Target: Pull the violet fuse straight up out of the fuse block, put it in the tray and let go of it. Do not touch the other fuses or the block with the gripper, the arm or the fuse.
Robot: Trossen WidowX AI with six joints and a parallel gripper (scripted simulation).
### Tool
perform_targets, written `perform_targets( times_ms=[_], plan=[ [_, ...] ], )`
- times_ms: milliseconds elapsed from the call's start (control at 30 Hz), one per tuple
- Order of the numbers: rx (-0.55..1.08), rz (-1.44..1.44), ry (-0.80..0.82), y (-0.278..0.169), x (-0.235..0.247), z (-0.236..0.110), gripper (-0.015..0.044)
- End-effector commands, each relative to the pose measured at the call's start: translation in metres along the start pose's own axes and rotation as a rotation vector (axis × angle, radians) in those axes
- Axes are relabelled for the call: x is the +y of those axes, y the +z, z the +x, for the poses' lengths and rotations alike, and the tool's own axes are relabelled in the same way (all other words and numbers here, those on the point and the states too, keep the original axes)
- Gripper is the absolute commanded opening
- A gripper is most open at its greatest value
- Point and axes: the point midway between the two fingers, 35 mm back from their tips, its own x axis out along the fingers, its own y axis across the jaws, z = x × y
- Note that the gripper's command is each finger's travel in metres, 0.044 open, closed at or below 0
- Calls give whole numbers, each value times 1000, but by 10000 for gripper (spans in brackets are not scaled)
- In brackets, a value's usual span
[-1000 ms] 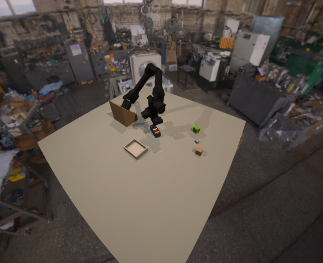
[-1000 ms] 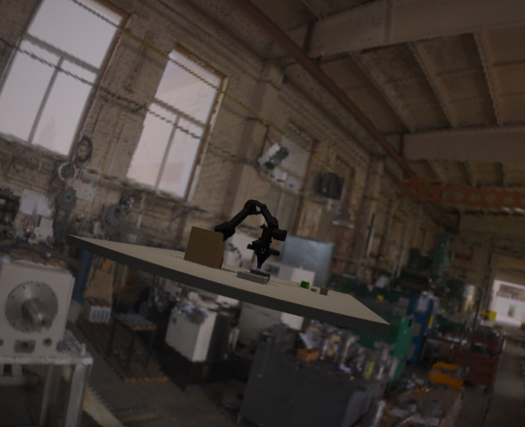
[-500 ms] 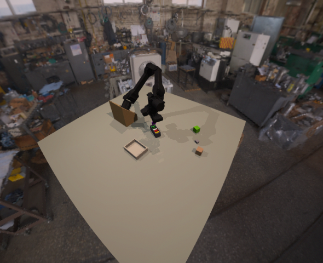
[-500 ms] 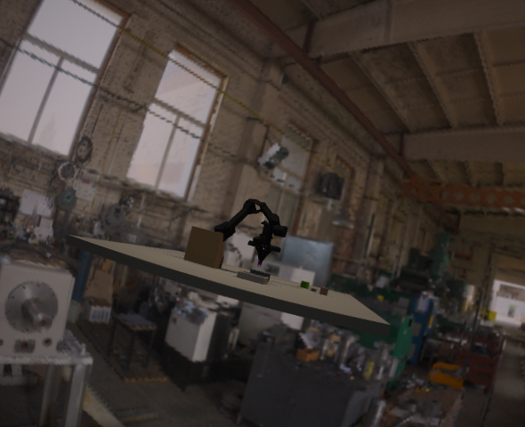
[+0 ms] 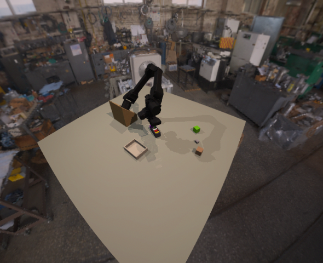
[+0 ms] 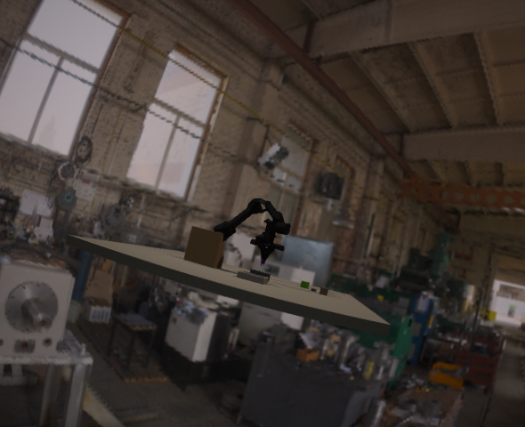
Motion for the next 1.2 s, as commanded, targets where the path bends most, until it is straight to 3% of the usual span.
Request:
perform_targets(
  times_ms=[0, 967, 1167],
  plan=[
    [-6, 3, -3, 14, 11, 0, 0],
    [1, -2, -8, 152, 71, 7, 0],
    [2, -3, -8, 155, 72, 10, 0]
  ],
)
